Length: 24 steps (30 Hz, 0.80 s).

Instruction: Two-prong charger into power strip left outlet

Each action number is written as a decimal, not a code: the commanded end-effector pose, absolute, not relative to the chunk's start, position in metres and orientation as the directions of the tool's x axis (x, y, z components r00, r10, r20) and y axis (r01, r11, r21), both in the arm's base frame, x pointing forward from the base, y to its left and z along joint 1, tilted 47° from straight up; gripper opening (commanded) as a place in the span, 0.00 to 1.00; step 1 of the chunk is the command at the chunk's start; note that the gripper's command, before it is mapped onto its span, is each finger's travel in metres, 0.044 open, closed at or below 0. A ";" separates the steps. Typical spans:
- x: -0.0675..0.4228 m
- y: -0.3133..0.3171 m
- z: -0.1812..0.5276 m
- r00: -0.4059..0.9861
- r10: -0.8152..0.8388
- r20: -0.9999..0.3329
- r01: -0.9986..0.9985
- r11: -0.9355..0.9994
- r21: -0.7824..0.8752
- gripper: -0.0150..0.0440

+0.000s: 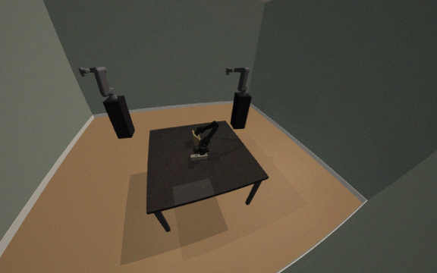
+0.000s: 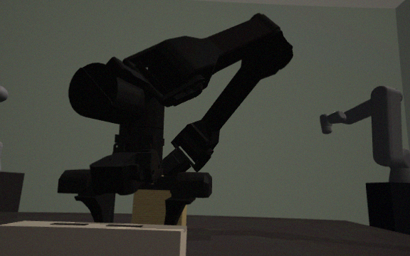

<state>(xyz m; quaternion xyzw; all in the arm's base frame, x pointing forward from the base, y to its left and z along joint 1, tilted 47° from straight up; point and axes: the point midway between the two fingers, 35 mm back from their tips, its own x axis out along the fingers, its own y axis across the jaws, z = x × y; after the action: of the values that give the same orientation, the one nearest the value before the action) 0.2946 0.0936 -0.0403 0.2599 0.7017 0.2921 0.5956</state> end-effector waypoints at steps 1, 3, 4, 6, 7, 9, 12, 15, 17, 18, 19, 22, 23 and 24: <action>0.295 0.094 -0.040 -0.154 0.713 -0.684 0.014 0.694 0.720 1.00; 0.294 0.094 -0.040 -0.153 0.713 -0.684 0.014 0.694 0.720 1.00; 0.294 0.094 -0.040 -0.153 0.713 -0.684 0.013 0.694 0.720 1.00; 0.294 0.094 -0.040 -0.152 0.713 -0.684 0.012 0.694 0.720 1.00; 0.293 0.094 -0.040 -0.152 0.713 -0.684 0.012 0.694 0.720 1.00; 0.293 0.094 -0.040 -0.151 0.713 -0.684 0.011 0.694 0.720 1.00; 0.292 0.094 -0.040 -0.149 0.713 -0.685 0.010 0.693 0.720 1.00; 0.291 0.094 -0.040 -0.148 0.714 -0.685 0.008 0.693 0.721 1.00; 0.290 0.094 -0.040 -0.147 0.714 -0.685 0.007 0.693 0.721 1.00; 0.290 0.094 -0.040 -0.146 0.714 -0.685 0.007 0.693 0.721 1.00; 0.290 0.094 -0.040 -0.146 0.714 -0.685 0.006 0.693 0.721 1.00; 0.289 0.093 -0.040 -0.144 0.714 -0.685 0.005 0.693 0.721 1.00; 0.289 0.093 -0.040 -0.144 0.714 -0.685 0.005 0.693 0.721 1.00; 0.288 0.093 -0.040 -0.144 0.714 -0.685 0.004 0.693 0.721 1.00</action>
<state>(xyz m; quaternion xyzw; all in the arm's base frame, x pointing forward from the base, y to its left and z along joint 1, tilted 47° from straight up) 0.2907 0.0931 -0.0397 0.2581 0.6968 0.2932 0.6015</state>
